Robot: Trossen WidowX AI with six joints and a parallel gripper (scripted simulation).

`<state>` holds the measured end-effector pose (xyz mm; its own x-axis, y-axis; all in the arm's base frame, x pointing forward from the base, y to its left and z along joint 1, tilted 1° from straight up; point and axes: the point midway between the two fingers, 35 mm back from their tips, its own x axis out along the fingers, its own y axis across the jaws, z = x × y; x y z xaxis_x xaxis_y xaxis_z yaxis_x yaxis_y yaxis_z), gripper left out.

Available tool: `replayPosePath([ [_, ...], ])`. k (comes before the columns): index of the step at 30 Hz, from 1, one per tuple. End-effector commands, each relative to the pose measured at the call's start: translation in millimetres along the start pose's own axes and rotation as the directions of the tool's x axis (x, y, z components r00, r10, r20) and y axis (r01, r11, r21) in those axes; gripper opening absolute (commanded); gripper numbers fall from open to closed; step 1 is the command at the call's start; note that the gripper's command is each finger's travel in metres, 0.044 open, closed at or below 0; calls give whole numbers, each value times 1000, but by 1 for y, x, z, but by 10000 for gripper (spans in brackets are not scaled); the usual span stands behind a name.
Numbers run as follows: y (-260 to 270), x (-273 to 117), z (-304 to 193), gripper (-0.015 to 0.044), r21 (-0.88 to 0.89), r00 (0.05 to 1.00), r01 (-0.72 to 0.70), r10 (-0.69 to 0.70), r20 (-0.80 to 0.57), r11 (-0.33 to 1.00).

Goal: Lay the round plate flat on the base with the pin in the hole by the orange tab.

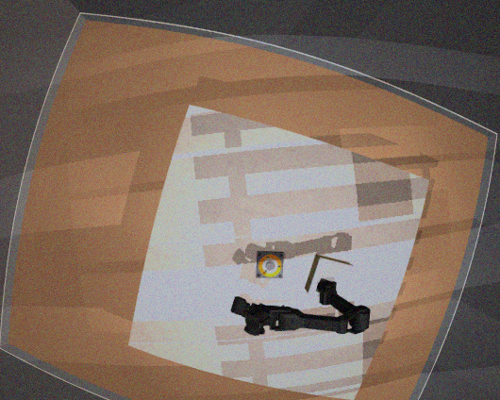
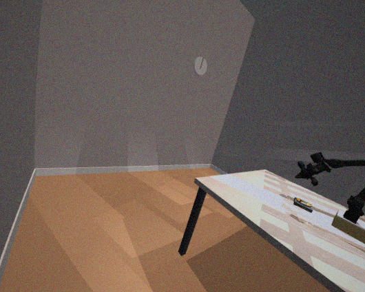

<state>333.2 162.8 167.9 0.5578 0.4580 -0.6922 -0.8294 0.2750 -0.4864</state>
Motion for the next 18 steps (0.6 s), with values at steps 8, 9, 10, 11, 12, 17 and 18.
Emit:
replayPosePath([
  [8, 31, 16, -141, 0, 821, 804, 240, 367, -468, 519],
  [9, 36, 13, -154, 0, 843, 762, 313, 414, -498, 438],
  [10, 40, 11, -164, 0, 849, 729, 370, 449, -517, 377],
  [11, 43, 9, -169, 0, 848, 708, 405, 470, -527, 342],
  [12, 44, 8, -171, 0, 847, 701, 417, 477, -530, 330],
  [17, 44, 8, -171, 0, 847, 701, 417, 477, -530, 330],
  [18, 44, 8, -171, 0, 847, 701, 417, 477, -530, 330],
])
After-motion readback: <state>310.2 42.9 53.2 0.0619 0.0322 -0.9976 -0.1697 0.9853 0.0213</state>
